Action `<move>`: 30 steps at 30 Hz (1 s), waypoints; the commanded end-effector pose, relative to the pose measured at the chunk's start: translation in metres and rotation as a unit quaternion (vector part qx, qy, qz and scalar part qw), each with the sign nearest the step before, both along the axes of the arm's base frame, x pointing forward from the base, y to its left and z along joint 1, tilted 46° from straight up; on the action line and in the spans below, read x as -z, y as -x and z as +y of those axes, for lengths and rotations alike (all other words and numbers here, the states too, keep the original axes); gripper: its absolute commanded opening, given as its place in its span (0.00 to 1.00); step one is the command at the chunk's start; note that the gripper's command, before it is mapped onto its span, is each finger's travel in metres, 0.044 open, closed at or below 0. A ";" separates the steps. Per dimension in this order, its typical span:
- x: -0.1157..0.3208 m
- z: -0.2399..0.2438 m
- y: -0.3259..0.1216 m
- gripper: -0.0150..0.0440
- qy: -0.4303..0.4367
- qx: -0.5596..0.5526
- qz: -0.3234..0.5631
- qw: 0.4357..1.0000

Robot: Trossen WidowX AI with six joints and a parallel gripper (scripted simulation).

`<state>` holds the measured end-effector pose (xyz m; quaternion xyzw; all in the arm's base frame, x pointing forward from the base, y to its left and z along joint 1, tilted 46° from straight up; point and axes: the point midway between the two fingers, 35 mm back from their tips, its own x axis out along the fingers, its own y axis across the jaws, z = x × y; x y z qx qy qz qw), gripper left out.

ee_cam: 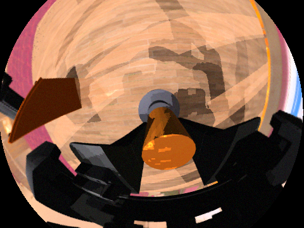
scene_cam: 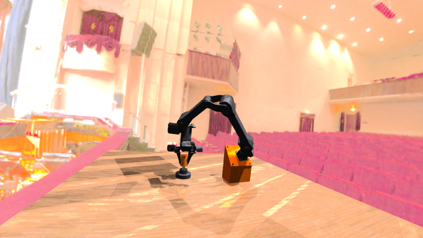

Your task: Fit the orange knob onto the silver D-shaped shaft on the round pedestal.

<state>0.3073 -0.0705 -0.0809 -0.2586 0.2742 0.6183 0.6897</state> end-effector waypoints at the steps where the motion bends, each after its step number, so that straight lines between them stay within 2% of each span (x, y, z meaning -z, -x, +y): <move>1: 0.001 0.000 -0.001 0.25 0.003 -0.007 -0.009 1.000; 21: -0.002 0.000 0.003 0.25 0.003 -0.007 -0.009 1.000; 30: 0.000 0.000 0.000 0.25 0.012 -0.080 -0.083 0.993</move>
